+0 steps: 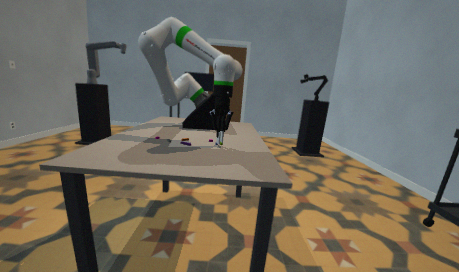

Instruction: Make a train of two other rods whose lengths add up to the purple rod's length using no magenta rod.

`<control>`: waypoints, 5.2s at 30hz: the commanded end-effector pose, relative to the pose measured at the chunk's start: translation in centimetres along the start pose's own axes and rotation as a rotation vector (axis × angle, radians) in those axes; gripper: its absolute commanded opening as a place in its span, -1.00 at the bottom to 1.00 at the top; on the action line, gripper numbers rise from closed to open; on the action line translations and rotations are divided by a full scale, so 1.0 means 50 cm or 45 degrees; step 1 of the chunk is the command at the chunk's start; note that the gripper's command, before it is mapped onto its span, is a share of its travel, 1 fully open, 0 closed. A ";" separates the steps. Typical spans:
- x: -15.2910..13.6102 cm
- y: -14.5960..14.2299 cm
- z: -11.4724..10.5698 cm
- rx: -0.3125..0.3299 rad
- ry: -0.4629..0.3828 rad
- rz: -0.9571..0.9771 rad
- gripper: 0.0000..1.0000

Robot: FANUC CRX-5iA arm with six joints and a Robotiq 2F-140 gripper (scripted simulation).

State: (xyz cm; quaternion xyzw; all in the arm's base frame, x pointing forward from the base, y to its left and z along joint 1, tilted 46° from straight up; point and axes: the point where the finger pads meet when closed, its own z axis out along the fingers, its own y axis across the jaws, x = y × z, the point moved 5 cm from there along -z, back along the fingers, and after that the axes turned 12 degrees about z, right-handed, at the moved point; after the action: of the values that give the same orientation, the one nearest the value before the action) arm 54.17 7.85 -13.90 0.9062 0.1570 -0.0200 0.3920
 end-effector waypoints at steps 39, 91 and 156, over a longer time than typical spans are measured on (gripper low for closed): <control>0.000 0.000 0.006 0.000 0.001 0.000 -0.94; 0.000 0.000 0.023 0.000 0.001 0.000 -0.90; 0.000 0.000 -0.157 0.000 0.001 0.000 1.00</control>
State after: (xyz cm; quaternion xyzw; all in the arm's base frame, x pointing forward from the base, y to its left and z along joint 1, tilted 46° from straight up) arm 53.49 13.44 -8.50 0.9062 0.1570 -0.0200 0.3920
